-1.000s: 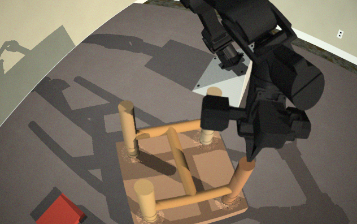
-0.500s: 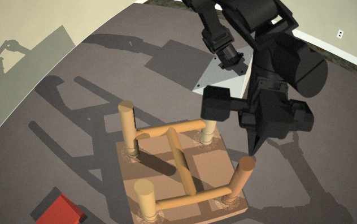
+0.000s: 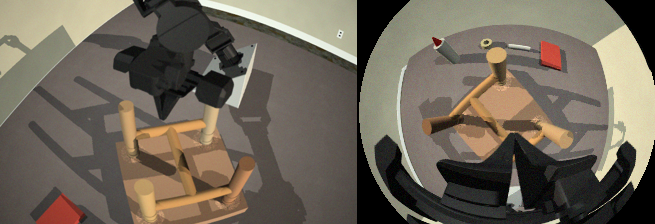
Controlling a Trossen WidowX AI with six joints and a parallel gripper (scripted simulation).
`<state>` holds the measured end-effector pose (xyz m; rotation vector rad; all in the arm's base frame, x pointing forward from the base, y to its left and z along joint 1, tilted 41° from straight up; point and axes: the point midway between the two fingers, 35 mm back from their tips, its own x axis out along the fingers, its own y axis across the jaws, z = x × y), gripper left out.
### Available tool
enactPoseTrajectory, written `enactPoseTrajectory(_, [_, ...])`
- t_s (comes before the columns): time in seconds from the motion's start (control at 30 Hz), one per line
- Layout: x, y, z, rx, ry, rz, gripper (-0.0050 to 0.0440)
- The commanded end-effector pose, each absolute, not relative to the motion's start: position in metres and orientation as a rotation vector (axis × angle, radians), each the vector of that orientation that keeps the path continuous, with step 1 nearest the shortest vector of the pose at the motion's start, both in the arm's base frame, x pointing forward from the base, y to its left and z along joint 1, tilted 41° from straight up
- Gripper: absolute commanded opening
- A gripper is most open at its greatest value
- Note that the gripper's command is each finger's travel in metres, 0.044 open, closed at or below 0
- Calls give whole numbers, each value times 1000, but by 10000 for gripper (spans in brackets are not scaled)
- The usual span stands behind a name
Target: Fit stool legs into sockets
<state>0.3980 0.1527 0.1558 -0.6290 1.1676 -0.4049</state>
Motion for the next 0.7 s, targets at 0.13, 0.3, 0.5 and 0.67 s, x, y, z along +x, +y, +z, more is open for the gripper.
enactPoseTrajectory(0.13, [383, 86, 216, -493, 1105, -583, 0])
enactPoseTrajectory(0.3, [382, 83, 218, -487, 1102, -590, 0])
enactPoseTrajectory(0.5, [383, 73, 206, -487, 1102, -590, 0])
enactPoseTrajectory(0.67, [382, 66, 199, -488, 1101, -591, 0])
